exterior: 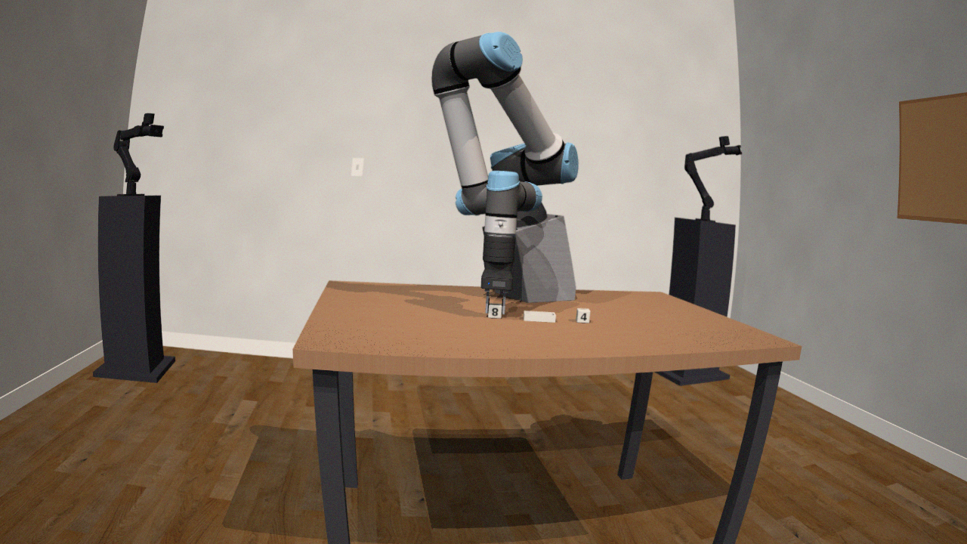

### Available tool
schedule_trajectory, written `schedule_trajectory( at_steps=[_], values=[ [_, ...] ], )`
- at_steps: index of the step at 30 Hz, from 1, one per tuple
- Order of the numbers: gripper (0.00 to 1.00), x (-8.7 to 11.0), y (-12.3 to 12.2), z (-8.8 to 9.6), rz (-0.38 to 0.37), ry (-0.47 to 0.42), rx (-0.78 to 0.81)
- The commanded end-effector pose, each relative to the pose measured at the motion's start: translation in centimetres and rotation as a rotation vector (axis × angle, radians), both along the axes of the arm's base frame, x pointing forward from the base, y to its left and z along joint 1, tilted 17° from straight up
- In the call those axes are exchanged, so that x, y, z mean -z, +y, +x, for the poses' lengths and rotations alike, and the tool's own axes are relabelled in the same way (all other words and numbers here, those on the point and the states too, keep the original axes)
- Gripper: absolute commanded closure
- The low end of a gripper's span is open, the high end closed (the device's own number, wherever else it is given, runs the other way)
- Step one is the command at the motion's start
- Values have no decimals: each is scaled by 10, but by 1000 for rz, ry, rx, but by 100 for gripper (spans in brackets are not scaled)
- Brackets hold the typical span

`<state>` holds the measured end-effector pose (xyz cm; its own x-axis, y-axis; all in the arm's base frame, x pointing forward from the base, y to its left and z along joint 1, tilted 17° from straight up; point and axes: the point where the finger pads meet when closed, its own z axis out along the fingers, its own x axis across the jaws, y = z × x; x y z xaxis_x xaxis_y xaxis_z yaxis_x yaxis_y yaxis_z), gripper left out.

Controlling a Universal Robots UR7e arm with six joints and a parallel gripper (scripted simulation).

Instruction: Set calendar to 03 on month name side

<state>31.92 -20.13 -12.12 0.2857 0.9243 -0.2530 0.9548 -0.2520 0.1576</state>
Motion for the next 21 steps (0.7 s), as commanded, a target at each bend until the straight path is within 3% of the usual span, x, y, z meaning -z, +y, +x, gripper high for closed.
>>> schedule_trajectory(
  at_steps=[1,17,21],
  values=[
    [40,0,-2,1,-2,-3,0],
    [40,0,-2,1,-2,-3,0],
    [28,0,-2,1,-2,-3,0]
  ],
)
